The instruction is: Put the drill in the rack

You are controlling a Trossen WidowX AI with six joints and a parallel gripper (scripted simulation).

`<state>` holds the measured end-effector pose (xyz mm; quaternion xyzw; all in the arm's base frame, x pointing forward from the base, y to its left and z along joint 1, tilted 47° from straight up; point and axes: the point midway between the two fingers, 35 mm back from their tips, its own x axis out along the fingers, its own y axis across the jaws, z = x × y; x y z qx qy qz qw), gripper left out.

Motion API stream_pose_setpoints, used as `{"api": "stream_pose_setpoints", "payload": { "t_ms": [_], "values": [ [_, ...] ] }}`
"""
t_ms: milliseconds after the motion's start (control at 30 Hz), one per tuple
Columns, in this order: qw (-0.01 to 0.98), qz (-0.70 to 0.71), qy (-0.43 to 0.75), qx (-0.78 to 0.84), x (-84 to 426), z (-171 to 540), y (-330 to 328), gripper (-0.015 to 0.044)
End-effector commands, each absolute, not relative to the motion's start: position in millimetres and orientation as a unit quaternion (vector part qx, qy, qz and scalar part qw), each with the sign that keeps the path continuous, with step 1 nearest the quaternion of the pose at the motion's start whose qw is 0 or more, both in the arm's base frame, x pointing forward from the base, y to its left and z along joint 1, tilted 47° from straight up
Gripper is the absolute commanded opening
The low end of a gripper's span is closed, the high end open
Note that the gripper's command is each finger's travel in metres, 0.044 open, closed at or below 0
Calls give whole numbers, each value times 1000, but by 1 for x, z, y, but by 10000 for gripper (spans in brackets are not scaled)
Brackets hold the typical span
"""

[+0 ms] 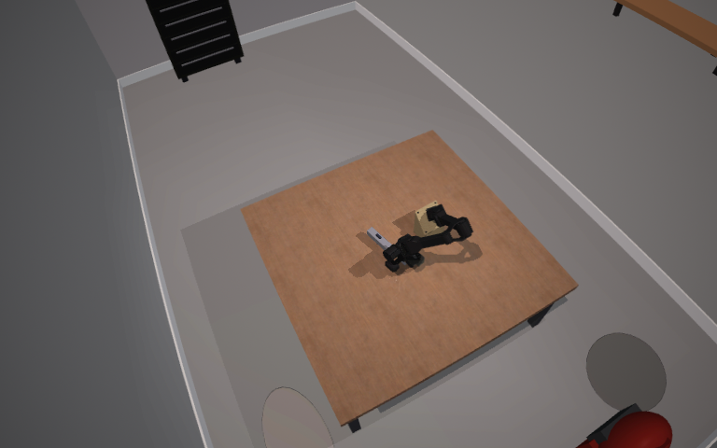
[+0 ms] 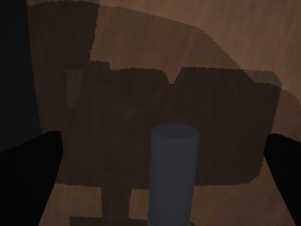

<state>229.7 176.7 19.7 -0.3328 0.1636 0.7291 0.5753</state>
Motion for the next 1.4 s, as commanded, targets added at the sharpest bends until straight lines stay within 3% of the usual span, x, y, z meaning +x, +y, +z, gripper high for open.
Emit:
{"api": "stream_pose_setpoints", "payload": {
  "t_ms": [0, 433, 967, 1367],
  "values": [
    [573, 729, 164, -335, 230, 17, 175, 440],
    [573, 729, 164, -335, 230, 13, 174, 440],
    [575, 729, 163, -333, 231, 16, 175, 20],
    [573, 729, 164, -335, 230, 17, 173, 0]
  ]
}}
